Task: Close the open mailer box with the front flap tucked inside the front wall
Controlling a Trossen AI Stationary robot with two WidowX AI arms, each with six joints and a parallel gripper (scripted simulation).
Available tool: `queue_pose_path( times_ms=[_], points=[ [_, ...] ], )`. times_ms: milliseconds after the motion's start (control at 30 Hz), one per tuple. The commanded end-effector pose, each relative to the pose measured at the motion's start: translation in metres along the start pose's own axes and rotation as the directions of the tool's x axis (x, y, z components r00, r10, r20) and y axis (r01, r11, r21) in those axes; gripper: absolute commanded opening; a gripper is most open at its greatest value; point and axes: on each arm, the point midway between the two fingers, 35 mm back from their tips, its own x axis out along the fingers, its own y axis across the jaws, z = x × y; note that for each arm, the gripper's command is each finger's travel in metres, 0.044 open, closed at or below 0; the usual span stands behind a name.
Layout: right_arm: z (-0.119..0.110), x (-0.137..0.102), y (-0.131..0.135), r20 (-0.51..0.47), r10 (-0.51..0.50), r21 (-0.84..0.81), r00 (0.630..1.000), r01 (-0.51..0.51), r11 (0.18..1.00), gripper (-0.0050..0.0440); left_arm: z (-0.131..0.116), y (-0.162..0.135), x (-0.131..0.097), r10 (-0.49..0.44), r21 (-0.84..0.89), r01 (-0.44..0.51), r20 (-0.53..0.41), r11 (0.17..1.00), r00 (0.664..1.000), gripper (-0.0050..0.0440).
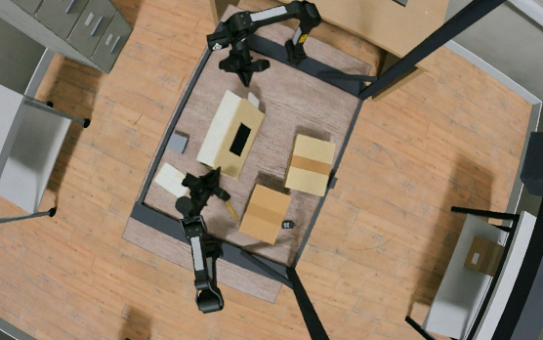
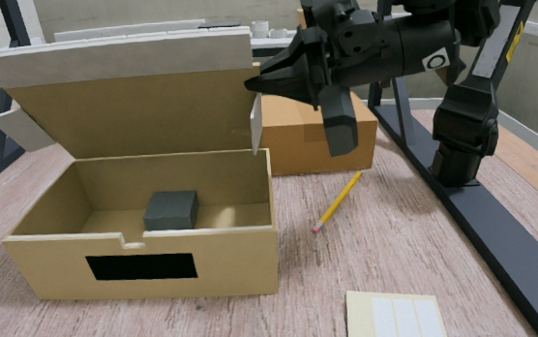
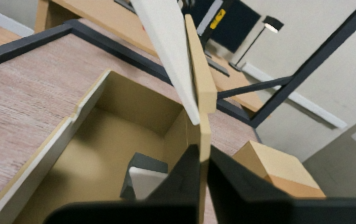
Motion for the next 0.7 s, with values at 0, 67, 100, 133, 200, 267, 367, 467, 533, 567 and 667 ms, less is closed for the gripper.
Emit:
queue_pose_path(
  times_ms=[0,67,100,133,200,267,367,467,533,567,667],
  points=[
    [-0.018,0.026,0.003,-0.042,0.105,-0.01,0.994,-0.106,0.994,0.0,0.009,-0.005,-0.002,-0.008,0.019,0.008,0.02,1.0,1.0,-0.005],
    [-0.031,0.04,0.001,-0.053,0.16,0.002,0.986,-0.16,0.987,0.0,0.009,-0.005,-0.002,-0.008,0.019,0.008,0.02,1.0,1.0,-0.005],
    [-0.037,0.046,0.001,-0.055,0.182,0.011,0.982,-0.182,0.983,0.0,0.009,-0.005,-0.002,-0.008,0.019,0.008,0.02,1.0,1.0,-0.005],
    [-0.037,0.046,0.001,-0.055,0.182,0.011,0.982,-0.182,0.983,0.0,0.009,-0.005,-0.002,-0.008,0.019,0.008,0.02,1.0,1.0,-0.005],
    [-0.042,0.051,0.0,-0.057,0.201,0.02,0.978,-0.2,0.98,0.0,0.009,-0.005,-0.002,-0.008,0.019,0.008,0.02,1.0,1.0,-0.005],
    [-0.053,0.06,-0.001,-0.057,0.238,0.04,0.97,-0.236,0.971,0.0,0.009,-0.005,-0.002,-0.008,0.019,0.008,0.02,1.0,1.0,-0.005],
    [-0.061,0.066,-0.002,-0.055,0.264,0.056,0.963,-0.261,0.964,-0.0001,0.009,-0.005,-0.002,-0.008,0.019,0.008,0.02,1.0,1.0,-0.005],
    [-0.06,0.064,-0.001,-0.05,0.26,0.049,0.964,-0.258,0.965,-0.0003,0.009,-0.005,-0.002,-0.008,0.019,0.008,0.02,1.0,1.0,-0.005],
    [-0.057,0.063,-0.001,-0.046,0.256,0.041,0.965,-0.254,0.966,-0.0003,0.009,-0.005,-0.002,-0.008,0.019,0.008,0.02,1.0,1.0,-0.005],
    [-0.057,0.063,-0.001,-0.046,0.256,0.042,0.965,-0.254,0.966,-0.0004,0.009,-0.005,-0.002,-0.008,0.019,0.008,0.02,1.0,1.0,-0.005],
    [-0.057,0.069,0.004,-0.046,0.256,0.042,0.965,-0.255,0.966,-0.0005,0.009,-0.005,-0.002,-0.008,0.019,0.008,0.02,1.0,1.0,-0.005]
  ],
)
